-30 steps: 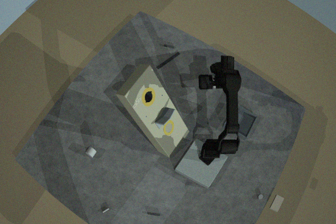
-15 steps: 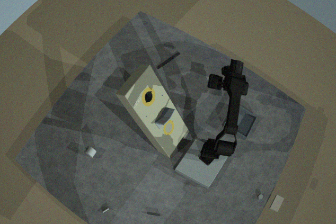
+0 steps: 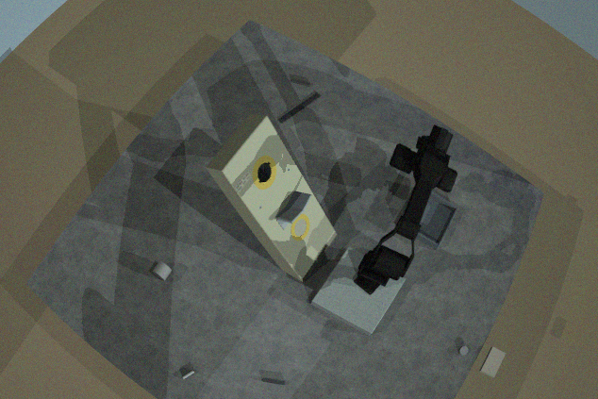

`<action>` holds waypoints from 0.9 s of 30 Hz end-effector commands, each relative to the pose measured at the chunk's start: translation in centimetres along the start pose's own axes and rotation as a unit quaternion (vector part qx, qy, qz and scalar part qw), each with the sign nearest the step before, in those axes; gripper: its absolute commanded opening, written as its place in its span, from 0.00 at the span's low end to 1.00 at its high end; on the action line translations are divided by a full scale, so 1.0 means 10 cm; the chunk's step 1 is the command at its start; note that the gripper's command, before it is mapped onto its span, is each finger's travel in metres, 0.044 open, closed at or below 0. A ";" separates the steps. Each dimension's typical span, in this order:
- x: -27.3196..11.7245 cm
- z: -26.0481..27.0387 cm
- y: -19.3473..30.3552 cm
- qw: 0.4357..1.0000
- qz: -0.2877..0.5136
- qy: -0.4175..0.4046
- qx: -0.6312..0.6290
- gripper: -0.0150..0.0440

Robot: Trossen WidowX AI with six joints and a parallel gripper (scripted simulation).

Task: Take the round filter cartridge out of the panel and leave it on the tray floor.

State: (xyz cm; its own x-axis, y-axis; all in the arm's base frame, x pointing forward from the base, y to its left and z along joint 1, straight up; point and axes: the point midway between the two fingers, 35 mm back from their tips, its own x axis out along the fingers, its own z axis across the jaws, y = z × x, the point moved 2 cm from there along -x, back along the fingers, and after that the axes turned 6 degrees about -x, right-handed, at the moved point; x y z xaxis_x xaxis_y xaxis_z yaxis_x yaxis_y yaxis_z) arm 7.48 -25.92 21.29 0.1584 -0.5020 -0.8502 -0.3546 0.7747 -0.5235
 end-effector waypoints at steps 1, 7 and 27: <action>0.11 -0.15 0.10 0.999 0.002 0.018 0.027 0.25; 0.29 -0.41 0.29 0.996 0.005 0.045 0.071 0.25; 0.78 -0.78 0.79 0.986 0.010 0.088 0.141 0.25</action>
State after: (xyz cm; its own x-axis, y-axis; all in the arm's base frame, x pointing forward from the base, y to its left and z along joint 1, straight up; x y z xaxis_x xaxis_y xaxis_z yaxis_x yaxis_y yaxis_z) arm -1.23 -26.82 12.28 -0.0136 -0.5344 -0.8451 -0.0879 0.8426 -0.5313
